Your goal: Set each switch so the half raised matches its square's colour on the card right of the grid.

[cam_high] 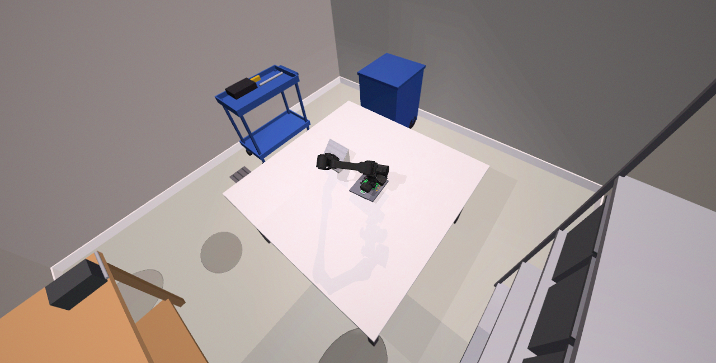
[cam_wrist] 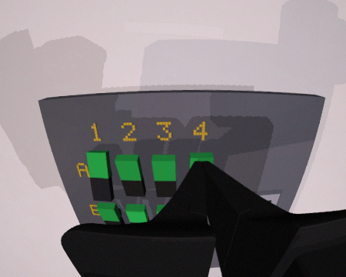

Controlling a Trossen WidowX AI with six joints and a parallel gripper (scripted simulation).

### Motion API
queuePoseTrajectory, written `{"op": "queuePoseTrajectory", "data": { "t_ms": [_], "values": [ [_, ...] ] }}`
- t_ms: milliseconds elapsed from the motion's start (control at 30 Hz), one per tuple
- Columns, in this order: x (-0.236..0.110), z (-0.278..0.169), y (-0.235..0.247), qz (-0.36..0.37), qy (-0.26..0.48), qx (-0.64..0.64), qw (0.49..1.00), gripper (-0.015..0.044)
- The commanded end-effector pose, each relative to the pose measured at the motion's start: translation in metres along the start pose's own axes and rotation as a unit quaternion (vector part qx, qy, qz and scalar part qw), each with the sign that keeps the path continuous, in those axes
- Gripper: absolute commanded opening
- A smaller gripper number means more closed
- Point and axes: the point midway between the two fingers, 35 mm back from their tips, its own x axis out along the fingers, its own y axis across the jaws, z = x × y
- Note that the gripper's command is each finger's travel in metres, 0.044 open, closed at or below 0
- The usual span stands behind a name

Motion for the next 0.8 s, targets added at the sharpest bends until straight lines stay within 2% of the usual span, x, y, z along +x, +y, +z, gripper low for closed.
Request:
{"op": "queuePoseTrajectory", "data": {
  "t_ms": [0, 300, 367, 467, 667, 767],
  "values": [
    [0.002, 0.0, 0.0, -0.002, 0.001, -0.003, 1.0, 0.0],
    [0.003, 0.0, 0.0, -0.002, 0.001, -0.003, 1.0, 0.0],
    [-0.012, 0.0, 0.0, 0.0, -0.002, -0.001, 1.0, 0.0],
    [-0.059, -0.002, 0.001, 0.0, -0.011, -0.004, 1.0, 0.0],
    [-0.062, -0.004, 0.004, 0.0, -0.011, -0.004, 1.0, 0.0],
    [-0.062, -0.027, 0.044, 0.002, -0.011, -0.004, 1.0, 0.0]
  ]
}}
